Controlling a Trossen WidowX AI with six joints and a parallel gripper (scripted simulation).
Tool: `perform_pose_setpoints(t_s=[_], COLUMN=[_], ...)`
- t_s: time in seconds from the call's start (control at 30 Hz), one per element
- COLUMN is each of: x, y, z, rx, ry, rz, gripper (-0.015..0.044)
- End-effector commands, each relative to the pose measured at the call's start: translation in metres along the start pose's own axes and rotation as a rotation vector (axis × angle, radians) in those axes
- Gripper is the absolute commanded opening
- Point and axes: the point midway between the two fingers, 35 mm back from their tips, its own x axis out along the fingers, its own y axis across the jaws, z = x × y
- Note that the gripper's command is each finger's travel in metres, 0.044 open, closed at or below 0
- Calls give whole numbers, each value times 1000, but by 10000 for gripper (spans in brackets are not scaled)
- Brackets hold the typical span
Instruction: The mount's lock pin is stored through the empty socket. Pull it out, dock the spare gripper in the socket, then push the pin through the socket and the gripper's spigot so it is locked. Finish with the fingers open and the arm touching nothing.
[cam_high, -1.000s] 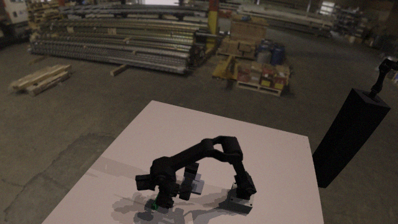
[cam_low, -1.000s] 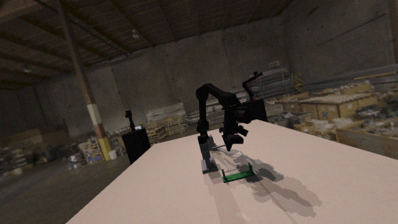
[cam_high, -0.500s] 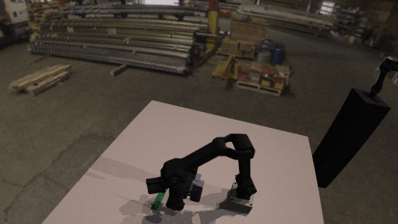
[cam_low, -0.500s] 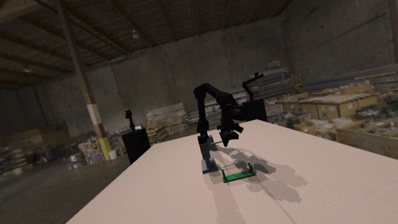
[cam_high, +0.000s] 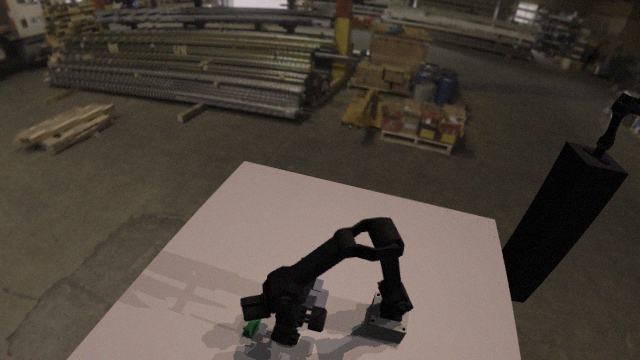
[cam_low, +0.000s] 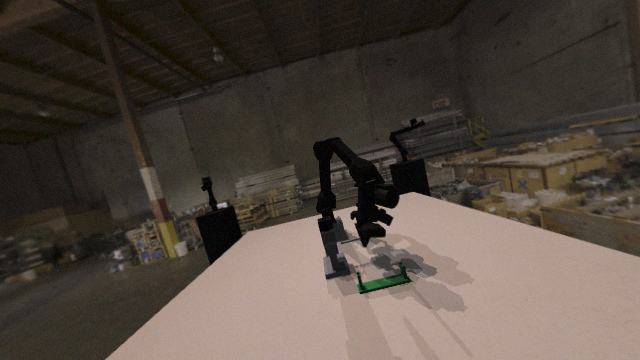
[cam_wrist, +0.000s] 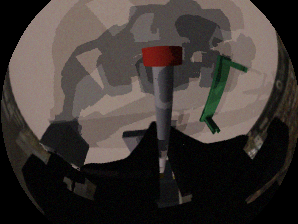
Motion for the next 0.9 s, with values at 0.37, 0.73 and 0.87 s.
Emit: perform_pose_setpoints(t_s=[0.37, 0.73, 0.87], x=[8, 11, 12], y=[1, 0, 0], z=[-5, -13, -17], rx=[6, 6, 6], ry=[-5, -5, -5], rz=[-1, 5, 7], gripper=[0, 0, 0])
